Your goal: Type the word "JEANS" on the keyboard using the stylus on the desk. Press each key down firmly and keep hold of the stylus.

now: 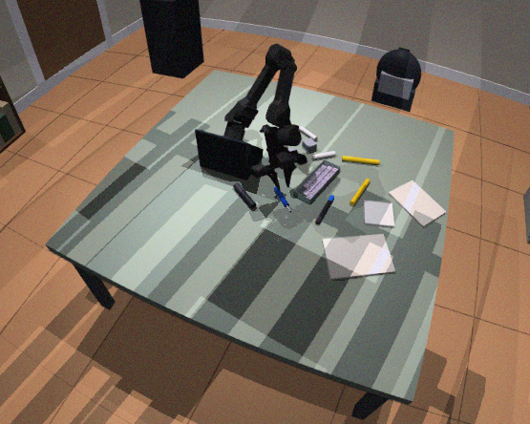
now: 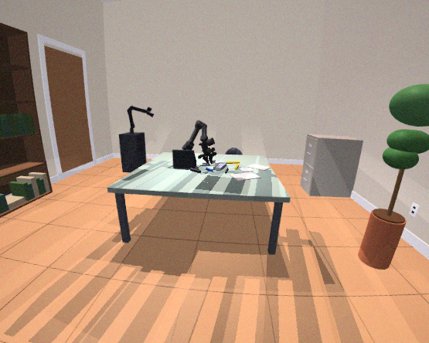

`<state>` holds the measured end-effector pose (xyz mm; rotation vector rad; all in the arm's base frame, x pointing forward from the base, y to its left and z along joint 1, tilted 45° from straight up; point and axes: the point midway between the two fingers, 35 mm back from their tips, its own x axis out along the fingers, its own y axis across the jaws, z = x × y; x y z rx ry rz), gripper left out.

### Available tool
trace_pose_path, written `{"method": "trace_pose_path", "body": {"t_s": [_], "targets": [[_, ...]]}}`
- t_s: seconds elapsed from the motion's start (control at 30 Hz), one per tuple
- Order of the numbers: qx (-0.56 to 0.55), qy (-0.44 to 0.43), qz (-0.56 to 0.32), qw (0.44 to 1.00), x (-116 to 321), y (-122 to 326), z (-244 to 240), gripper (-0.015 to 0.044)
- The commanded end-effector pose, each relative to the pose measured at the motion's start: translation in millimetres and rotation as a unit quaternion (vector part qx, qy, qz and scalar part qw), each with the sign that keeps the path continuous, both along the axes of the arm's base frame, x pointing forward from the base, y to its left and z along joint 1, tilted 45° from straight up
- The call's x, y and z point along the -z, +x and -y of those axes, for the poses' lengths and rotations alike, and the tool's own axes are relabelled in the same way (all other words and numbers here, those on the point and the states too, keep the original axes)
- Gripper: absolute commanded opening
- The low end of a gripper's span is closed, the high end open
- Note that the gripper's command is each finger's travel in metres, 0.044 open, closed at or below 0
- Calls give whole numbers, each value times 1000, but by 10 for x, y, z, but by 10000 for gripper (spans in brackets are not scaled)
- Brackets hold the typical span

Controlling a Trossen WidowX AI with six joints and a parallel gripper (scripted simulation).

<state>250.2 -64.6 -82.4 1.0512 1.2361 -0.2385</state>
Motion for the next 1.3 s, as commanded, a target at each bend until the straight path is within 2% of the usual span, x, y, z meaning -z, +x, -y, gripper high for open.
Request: {"method": "trace_pose_path", "body": {"t_s": [0.0, 1.27], "targets": [[5, -3, 1, 1000, 20, -4, 3, 150], [5, -3, 1, 1000, 165, 16, -155, 150]]}}
